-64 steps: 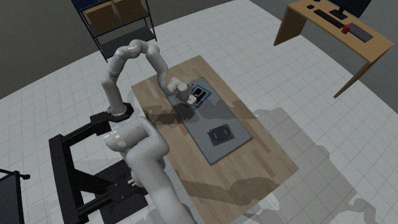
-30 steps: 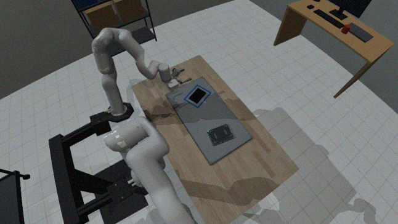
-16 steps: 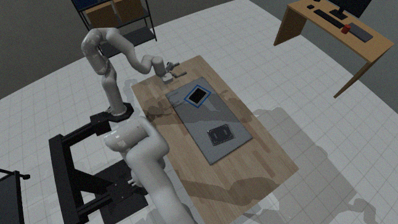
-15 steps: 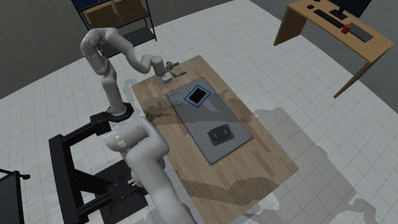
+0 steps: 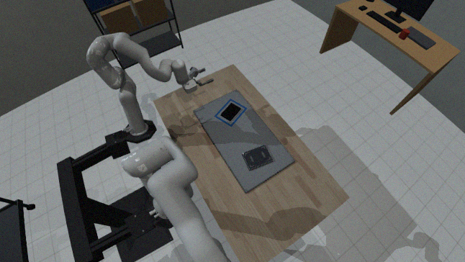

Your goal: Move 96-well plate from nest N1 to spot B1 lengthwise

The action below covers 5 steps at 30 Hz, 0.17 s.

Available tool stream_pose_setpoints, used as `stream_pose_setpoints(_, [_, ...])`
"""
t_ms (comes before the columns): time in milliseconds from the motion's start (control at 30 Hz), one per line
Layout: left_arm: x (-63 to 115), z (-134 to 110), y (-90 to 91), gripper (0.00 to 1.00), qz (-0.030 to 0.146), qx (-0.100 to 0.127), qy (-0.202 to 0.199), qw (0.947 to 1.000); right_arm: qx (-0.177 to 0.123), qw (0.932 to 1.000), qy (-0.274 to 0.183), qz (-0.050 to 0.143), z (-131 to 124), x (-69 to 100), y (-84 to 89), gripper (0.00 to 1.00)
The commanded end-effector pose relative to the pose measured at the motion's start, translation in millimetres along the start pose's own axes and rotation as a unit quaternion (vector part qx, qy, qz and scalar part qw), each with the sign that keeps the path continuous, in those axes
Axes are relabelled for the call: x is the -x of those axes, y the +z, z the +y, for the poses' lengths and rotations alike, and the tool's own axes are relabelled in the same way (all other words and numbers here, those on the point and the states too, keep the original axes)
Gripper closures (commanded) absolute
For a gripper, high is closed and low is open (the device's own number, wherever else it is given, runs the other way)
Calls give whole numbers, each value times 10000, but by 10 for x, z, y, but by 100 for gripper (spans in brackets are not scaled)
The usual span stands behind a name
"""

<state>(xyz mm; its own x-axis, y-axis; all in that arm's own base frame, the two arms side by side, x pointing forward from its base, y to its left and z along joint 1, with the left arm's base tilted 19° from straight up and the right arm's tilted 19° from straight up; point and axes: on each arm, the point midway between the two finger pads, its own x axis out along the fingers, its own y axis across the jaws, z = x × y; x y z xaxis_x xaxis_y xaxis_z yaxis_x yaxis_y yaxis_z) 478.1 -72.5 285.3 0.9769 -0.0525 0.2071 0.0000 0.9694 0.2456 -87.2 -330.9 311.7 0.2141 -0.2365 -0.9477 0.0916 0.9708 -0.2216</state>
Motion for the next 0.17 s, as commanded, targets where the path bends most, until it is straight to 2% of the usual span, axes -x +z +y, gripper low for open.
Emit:
stream_pose_setpoints(0, [-7,3,18,63,-16,4,3,10000,2,10000,-17,-1,-8,13,2,0])
stream_pose_setpoints(133, [-7,3,18,63,-16,4,3,10000,2,10000,-17,-1,-8,13,2,0])
